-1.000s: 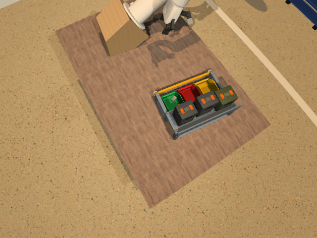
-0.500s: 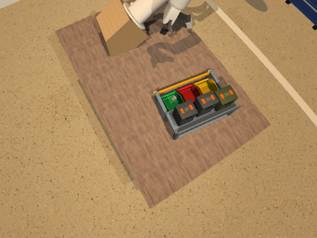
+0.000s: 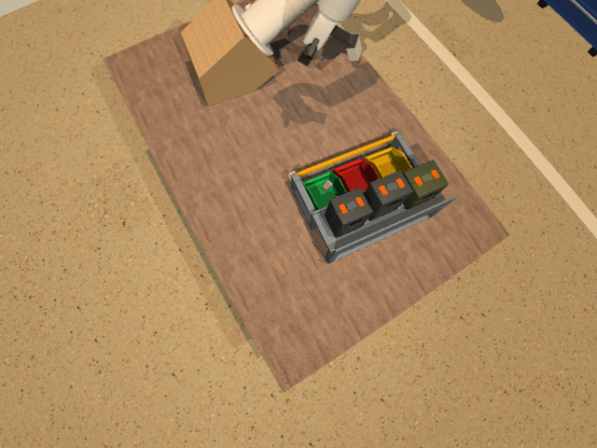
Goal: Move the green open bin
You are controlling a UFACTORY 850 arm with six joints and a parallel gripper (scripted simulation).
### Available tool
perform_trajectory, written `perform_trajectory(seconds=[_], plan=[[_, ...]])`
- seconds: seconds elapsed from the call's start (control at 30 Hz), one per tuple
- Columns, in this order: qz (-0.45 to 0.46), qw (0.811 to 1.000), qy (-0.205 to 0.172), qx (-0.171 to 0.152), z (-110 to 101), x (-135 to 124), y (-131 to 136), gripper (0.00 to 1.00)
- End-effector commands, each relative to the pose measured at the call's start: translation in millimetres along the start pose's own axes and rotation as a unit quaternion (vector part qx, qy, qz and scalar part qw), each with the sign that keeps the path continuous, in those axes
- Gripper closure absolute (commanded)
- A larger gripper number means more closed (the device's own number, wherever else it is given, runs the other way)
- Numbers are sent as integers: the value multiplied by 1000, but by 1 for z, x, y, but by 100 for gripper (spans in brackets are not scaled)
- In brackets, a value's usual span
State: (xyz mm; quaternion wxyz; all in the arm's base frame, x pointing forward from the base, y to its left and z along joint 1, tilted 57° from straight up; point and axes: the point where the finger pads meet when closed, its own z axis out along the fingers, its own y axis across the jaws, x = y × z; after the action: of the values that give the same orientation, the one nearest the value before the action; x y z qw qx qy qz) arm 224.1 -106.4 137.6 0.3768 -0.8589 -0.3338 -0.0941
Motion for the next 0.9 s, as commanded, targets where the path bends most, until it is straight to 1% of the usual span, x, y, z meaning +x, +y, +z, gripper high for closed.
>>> perform_trajectory(seconds=[0.0,0.3,0.37,0.47,0.87], plan=[[47,999,-1,18,-1,0,0,0],[47,999,-1,18,-1,0,0,0],[96,995,2,36,-1,0,0,0],[168,984,5,62,-1,0,0,0],[168,984,5,62,-1,0,0,0]])
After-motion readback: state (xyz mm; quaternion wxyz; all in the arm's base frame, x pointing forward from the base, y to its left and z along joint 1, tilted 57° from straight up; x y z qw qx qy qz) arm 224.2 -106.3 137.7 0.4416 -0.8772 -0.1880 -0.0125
